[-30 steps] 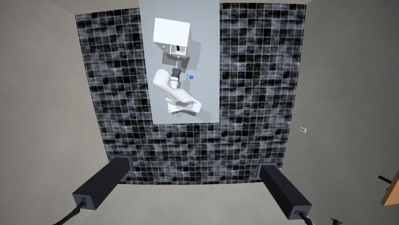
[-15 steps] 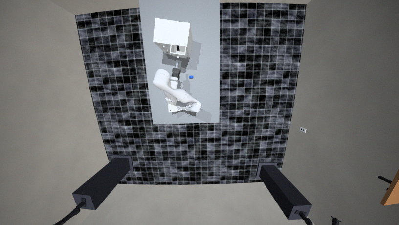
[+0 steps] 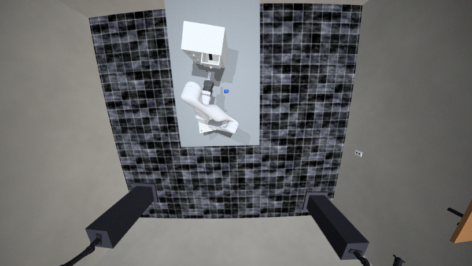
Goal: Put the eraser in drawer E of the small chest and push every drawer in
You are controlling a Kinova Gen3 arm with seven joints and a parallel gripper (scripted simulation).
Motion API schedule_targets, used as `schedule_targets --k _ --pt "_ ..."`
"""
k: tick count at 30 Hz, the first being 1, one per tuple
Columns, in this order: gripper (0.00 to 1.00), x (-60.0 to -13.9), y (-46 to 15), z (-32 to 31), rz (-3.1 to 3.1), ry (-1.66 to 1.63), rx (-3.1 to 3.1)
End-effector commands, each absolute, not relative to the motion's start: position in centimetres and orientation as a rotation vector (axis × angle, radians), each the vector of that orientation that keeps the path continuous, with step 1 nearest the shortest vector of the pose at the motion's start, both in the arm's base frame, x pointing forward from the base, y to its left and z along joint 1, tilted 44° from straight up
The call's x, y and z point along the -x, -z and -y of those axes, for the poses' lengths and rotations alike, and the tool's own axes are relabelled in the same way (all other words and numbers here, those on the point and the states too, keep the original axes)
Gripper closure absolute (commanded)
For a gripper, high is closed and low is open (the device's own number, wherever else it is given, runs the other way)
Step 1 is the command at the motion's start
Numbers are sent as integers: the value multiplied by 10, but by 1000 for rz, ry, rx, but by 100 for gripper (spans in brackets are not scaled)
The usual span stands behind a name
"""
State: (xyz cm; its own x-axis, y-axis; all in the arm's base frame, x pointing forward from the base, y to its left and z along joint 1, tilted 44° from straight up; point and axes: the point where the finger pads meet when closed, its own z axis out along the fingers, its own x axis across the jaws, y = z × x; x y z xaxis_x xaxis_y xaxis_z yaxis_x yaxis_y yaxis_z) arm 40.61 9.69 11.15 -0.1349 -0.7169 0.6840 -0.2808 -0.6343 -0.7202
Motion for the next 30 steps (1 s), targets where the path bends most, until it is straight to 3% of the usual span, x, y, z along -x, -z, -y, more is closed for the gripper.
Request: schedule_targets --k 1,30 --pt "100 -407 -112 -97 -1117 1827 1803" --pt "100 -432 -116 -96 -1116 1827 1803"
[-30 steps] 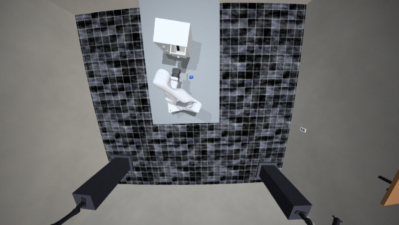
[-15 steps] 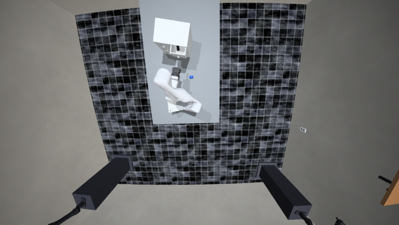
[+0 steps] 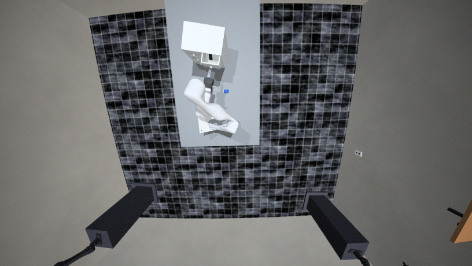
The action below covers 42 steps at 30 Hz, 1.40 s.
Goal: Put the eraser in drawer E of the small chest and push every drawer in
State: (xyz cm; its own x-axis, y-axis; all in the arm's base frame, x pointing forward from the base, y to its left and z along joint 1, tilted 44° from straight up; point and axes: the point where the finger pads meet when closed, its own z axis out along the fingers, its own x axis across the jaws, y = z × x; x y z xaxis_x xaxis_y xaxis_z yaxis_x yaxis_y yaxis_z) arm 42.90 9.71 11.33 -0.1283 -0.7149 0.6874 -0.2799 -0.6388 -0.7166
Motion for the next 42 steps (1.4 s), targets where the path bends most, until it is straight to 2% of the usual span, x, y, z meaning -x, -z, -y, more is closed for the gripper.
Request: schedule_targets --k 1,42 --pt "100 -434 -116 -95 -1116 1827 1803" --pt "100 -494 -125 -92 -1116 1827 1803"
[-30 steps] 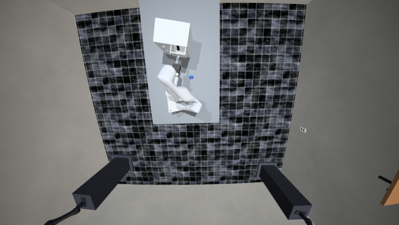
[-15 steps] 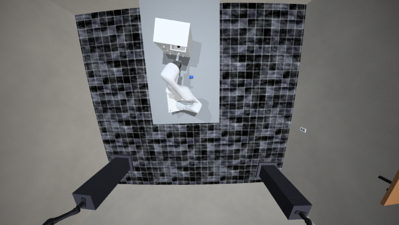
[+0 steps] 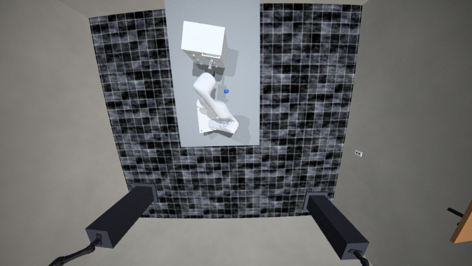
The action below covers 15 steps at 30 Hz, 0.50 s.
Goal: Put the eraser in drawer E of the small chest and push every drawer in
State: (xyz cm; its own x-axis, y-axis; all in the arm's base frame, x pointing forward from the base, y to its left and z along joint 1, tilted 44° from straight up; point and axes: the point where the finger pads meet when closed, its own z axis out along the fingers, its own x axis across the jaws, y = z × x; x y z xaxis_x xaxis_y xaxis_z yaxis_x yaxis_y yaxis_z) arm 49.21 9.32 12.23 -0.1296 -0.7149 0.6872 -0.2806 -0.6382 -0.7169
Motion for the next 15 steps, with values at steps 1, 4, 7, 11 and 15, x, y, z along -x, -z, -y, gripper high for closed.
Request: schedule_targets --k 1,4,7,11,15 --pt "100 -494 -125 -92 -1116 1827 1803" --pt "100 -498 -125 -92 -1117 1827 1803" --pt "100 -501 -125 -92 -1117 1827 1803" --pt "100 -504 -126 -92 -1116 1827 1803" --pt "100 -506 -126 -91 -1117 1827 1803"
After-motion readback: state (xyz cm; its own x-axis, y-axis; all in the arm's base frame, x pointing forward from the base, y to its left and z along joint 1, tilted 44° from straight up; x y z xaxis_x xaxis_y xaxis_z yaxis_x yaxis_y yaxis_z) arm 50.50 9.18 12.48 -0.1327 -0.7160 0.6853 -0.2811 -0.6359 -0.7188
